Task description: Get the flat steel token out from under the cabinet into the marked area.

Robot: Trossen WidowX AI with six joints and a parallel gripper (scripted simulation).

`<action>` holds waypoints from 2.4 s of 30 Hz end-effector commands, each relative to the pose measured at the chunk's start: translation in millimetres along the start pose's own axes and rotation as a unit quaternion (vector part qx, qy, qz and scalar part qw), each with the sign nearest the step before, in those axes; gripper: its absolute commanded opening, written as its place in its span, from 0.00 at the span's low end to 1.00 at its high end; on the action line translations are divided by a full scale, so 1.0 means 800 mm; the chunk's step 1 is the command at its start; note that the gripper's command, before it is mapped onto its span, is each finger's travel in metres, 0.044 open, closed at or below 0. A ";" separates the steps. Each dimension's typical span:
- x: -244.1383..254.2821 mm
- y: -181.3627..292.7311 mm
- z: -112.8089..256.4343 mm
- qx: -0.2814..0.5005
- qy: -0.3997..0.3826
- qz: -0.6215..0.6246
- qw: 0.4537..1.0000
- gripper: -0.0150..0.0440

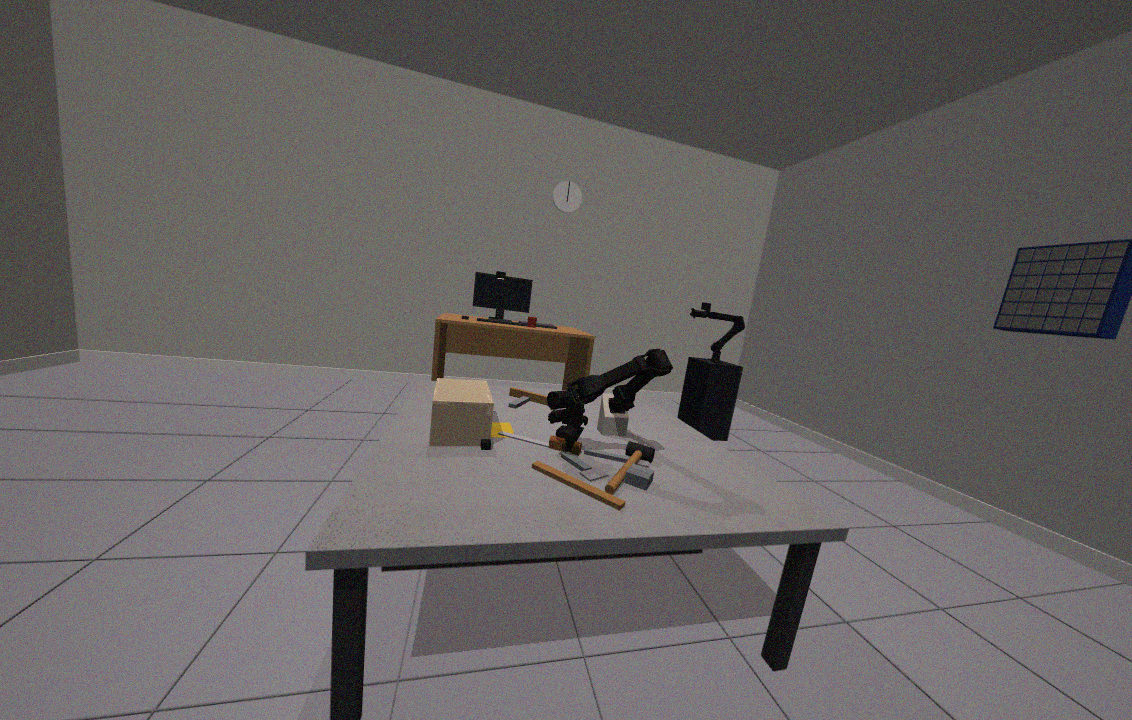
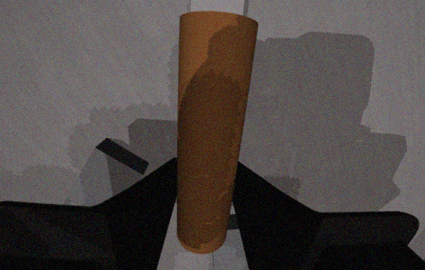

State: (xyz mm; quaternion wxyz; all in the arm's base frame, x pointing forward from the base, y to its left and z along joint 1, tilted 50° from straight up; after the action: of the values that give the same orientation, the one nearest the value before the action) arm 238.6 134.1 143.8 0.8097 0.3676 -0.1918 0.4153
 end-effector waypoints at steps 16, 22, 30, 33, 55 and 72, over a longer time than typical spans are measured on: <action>0.027 0.017 0.005 -0.001 -0.009 0.011 1.000 0.25; 0.034 0.021 0.005 -0.001 -0.009 0.011 1.000 0.25; 0.040 0.025 0.005 -0.001 -0.010 0.011 1.000 0.25; 0.043 0.027 0.005 -0.001 -0.010 0.011 1.000 0.25; 0.061 0.034 0.006 -0.001 -0.010 0.011 1.000 0.25; 0.061 0.034 0.006 -0.001 -0.010 0.011 1.000 0.25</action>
State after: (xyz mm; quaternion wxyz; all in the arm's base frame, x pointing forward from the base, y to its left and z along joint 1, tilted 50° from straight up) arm 242.5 167.2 185.9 0.8039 0.3704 -0.1993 0.4206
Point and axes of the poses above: the point midway between the two fingers, 35 mm back from their tips, its own z axis back along the fingers, its own x axis across the jaws, y = z × x, the point moved 6 cm from there along z, back along the fingers, and after that the axes turned 4 degrees about -z, right-handed, at the moved point
